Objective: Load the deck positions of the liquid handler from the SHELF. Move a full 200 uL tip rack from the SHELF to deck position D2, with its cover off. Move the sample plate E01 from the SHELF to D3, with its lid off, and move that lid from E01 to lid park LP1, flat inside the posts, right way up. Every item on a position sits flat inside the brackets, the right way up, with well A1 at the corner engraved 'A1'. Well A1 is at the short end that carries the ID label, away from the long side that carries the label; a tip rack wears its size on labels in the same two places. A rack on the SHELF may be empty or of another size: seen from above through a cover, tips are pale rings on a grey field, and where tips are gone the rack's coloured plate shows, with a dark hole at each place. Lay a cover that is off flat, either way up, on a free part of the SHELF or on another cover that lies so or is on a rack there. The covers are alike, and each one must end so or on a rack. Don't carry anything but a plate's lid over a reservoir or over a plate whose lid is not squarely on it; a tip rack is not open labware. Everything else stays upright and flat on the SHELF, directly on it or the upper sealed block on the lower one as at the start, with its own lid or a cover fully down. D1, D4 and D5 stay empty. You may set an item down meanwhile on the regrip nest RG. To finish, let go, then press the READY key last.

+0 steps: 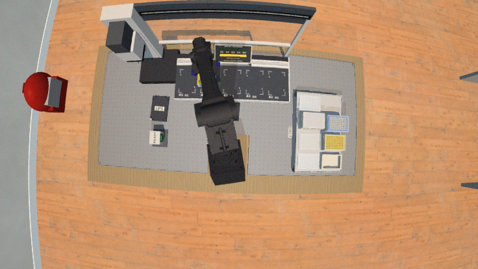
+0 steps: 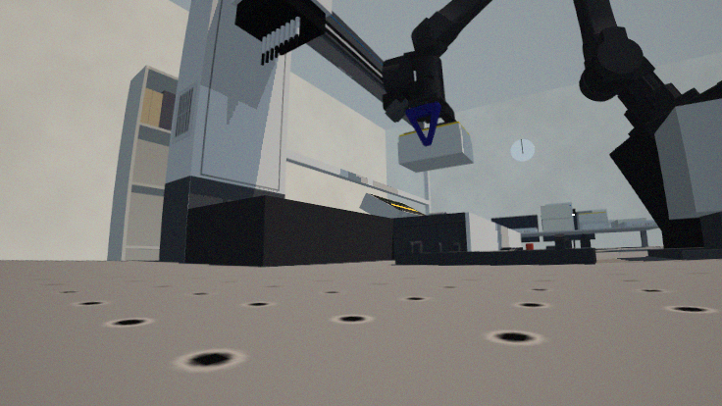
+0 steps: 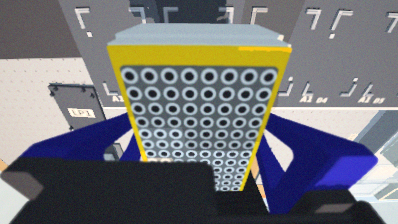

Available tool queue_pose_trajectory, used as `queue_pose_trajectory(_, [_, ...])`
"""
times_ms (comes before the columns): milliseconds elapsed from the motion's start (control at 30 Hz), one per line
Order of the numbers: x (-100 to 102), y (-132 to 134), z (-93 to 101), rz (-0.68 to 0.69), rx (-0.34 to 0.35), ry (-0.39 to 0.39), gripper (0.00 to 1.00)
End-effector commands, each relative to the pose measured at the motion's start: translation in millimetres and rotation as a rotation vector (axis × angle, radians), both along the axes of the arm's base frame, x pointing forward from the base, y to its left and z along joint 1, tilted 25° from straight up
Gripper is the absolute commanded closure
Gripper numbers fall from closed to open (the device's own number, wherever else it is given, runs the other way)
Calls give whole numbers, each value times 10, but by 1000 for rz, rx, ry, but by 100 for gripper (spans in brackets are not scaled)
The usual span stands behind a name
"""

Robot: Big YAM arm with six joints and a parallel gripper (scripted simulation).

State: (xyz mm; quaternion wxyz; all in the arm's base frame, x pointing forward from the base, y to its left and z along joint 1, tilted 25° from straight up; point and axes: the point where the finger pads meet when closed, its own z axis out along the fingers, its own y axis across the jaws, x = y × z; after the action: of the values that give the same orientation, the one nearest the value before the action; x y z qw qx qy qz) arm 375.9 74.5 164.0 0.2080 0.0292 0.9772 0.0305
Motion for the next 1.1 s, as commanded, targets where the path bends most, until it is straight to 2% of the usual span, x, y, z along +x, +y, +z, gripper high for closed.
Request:
queue_pose_trajectory(0, [76, -8, -2, 5, 2, -20, 100])
queue_pose_trajectory(233, [115, -6, -52, 4, 6, -36, 100])
queue_pose_trajectory(367, [150, -9, -173, 3, 2, -20, 100])
queue_pose_trajectory(433, [150, -9, -173, 3, 2, -20, 100])
queue_pose_trajectory(467, [147, 10, -57, 6, 10, -54, 100])
queue_pose_trajectory(500, [154, 9, -73, 6, 10, -54, 100])
queue_pose_trajectory(567, [175, 5, -234, 5, 2, -20, 100])
queue_pose_trajectory(733, [209, -2, -305, 3, 2, -21, 100])
queue_pose_trajectory(800, [222, 4, -277, 4, 5, -36, 100])
queue_pose_trajectory(933, [251, 5, -404, 3, 2, -19, 100])
queue_pose_trajectory(1000, [251, 5, -404, 3, 2, -19, 100])
queue_pose_trajectory(1033, [259, 12, -282, 3, 9, -53, 100])
queue_pose_trajectory(1067, [266, 10, -298, 4, 9, -54, 100])
